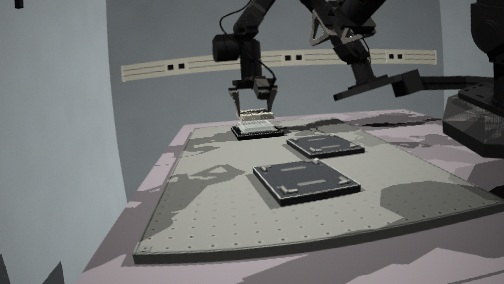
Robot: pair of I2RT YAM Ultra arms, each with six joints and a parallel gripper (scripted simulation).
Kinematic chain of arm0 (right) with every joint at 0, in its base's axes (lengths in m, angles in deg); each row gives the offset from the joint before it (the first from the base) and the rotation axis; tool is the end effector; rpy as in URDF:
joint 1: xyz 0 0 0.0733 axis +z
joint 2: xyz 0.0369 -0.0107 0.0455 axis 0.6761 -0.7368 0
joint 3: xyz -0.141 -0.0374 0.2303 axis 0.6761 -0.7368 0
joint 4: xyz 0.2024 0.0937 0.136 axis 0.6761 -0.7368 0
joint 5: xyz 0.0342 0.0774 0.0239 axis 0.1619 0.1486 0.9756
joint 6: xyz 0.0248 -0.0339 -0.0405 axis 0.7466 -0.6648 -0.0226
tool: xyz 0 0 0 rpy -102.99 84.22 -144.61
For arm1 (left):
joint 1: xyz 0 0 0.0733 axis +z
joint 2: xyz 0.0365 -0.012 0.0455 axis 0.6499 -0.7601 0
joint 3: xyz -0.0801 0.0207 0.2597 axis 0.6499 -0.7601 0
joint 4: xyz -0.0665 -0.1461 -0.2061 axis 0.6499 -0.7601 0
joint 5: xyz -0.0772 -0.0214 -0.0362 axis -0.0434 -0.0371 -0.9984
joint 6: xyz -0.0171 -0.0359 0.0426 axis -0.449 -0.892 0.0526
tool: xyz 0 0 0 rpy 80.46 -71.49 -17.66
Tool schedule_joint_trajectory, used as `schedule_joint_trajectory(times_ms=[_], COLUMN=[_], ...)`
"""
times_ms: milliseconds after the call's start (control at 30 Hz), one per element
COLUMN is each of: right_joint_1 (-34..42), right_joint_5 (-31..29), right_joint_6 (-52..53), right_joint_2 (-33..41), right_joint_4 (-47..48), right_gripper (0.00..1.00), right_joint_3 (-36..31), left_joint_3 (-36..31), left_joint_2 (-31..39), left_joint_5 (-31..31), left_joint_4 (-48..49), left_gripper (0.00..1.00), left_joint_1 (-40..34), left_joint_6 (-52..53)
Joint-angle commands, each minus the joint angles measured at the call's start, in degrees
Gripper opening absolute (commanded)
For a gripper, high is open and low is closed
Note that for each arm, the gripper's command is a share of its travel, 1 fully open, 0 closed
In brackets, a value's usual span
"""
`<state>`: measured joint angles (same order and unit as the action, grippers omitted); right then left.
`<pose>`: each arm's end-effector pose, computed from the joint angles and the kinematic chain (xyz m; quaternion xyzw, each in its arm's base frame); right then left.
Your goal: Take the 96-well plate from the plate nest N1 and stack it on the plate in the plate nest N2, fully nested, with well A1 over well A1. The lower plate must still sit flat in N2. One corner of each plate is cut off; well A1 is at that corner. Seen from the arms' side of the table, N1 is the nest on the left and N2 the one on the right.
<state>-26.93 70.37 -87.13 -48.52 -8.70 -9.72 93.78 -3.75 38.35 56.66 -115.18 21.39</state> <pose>0.3436 0.0868 0.1497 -0.7261 0.6713 -0.1484 0.0124 0.0873 -0.2712 0.1695 0.5160 0.7216 -0.1569 0.4341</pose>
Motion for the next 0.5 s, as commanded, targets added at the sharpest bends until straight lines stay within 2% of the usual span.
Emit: schedule_joint_trajectory(times_ms=[0, 467], right_joint_1=[0.1, -1.3], right_joint_5=[0.0, 0.6], right_joint_6=[-0.7, -1.6], right_joint_2=[-0.3, -4.0], right_joint_4=[2.1, 6.8], right_gripper=[0.79, 0.79], right_joint_3=[-0.8, -2.5], left_joint_3=[-0.6, -0.6], left_joint_2=[-0.8, -0.8], left_joint_5=[-0.6, -0.6], left_joint_4=[1.7, 1.7], left_gripper=[1.00, 1.00], left_joint_1=[-0.3, -0.3], left_joint_6=[0.3, 0.3])
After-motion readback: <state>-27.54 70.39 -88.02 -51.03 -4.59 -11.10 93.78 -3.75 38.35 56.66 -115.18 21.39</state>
